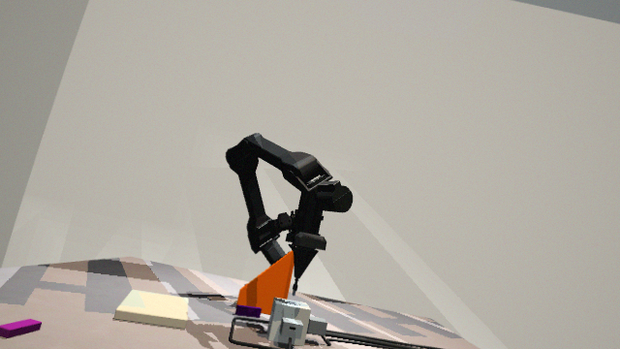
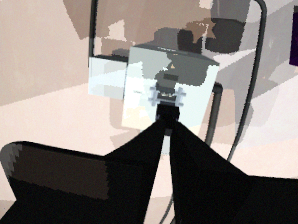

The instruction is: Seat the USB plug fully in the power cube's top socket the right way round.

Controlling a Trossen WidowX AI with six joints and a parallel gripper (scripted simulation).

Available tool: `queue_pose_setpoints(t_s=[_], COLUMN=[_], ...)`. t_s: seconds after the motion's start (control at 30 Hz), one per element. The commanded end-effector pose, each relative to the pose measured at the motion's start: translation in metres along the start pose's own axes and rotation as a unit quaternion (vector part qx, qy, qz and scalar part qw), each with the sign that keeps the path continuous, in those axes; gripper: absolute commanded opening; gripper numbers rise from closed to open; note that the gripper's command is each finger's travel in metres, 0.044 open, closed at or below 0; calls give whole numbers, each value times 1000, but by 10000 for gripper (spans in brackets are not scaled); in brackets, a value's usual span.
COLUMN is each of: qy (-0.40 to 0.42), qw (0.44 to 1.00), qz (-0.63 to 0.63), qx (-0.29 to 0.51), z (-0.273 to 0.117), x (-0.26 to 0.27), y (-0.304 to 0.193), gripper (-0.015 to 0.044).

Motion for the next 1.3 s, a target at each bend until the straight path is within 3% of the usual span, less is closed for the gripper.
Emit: queue_pose_setpoints(t_s=[0.0,1.27], qy=[1,1], qw=[1000,1000], qz=[3,11], qx=[-1,-1], z=[1,6], x=[0,0], y=[0,0], gripper=[0,0])
Point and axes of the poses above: the point midway between the two fingers, 35 mm back from their tips, its own z axis out along the fingers, its own x axis across the jaws, y = z × x, the point moved 3 cm from there along -z, back along the fingers, and after that the axes turned 13 degrees about z, right-handed, at the moved point
